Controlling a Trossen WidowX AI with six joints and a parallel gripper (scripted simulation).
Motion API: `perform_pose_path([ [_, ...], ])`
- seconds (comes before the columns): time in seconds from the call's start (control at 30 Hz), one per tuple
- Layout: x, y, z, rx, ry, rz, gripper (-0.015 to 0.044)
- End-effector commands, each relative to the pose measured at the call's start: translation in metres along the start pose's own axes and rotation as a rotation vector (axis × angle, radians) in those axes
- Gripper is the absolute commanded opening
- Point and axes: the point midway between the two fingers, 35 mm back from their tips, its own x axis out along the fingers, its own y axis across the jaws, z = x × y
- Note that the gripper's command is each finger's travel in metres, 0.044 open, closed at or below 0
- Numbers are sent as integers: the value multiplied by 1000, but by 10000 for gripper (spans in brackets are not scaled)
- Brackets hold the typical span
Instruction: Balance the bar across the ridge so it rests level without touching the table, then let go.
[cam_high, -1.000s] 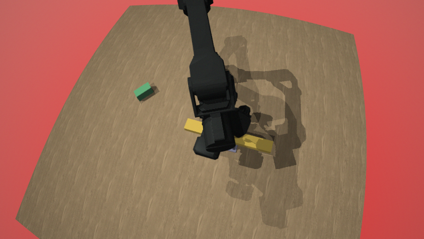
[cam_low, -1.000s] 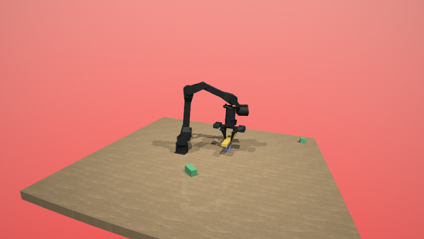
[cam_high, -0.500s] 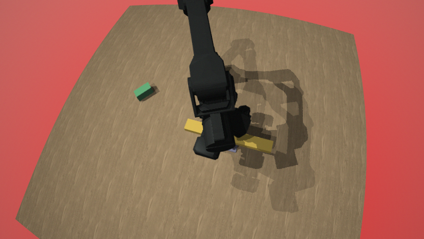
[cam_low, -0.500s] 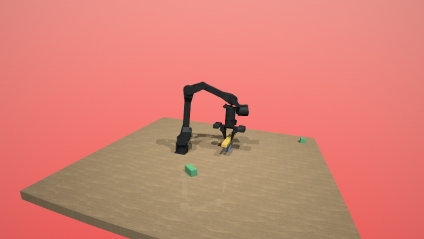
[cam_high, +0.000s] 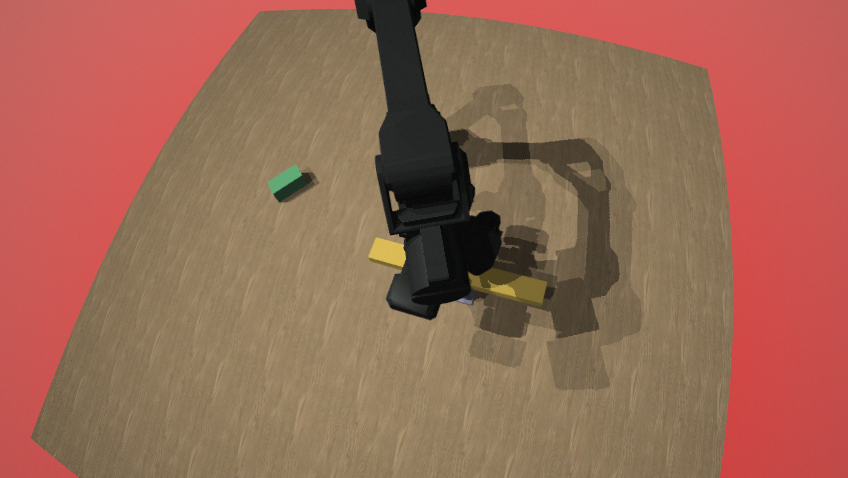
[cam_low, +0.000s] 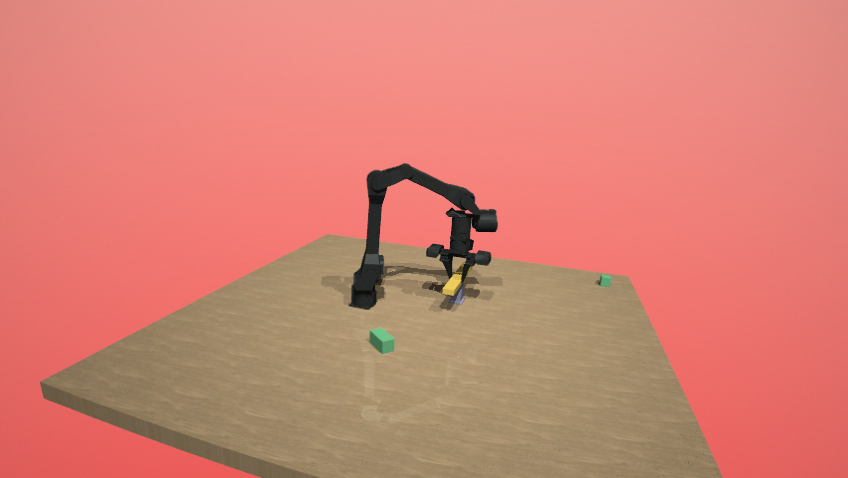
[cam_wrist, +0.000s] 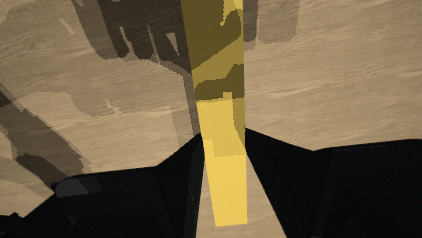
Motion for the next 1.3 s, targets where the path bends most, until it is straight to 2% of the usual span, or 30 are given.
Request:
perform_pose_path([
  [0.0,0,0,0,0,0,0,0],
  [0.93,0,0,0,0,0,0,0],
  [1.13,0,0,0,0,0,0,157],
  [1.27,0,0,0,0,0,0,167],
])
